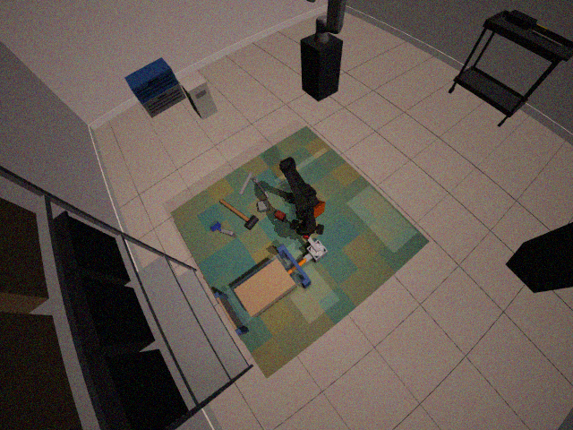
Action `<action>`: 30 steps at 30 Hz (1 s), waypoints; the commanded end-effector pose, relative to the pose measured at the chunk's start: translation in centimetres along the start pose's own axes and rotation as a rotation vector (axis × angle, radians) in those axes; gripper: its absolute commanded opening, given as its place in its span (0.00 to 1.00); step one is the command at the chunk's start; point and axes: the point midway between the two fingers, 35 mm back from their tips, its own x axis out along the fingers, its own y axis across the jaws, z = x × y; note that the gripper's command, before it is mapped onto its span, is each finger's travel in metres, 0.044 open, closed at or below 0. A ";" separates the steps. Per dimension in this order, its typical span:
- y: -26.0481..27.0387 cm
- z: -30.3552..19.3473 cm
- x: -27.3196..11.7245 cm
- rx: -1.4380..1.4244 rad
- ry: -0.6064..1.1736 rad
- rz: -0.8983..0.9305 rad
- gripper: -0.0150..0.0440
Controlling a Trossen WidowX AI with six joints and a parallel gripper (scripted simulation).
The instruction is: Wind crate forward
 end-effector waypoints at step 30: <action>-2.1 3.3 1.7 0.020 -0.010 -0.023 0.25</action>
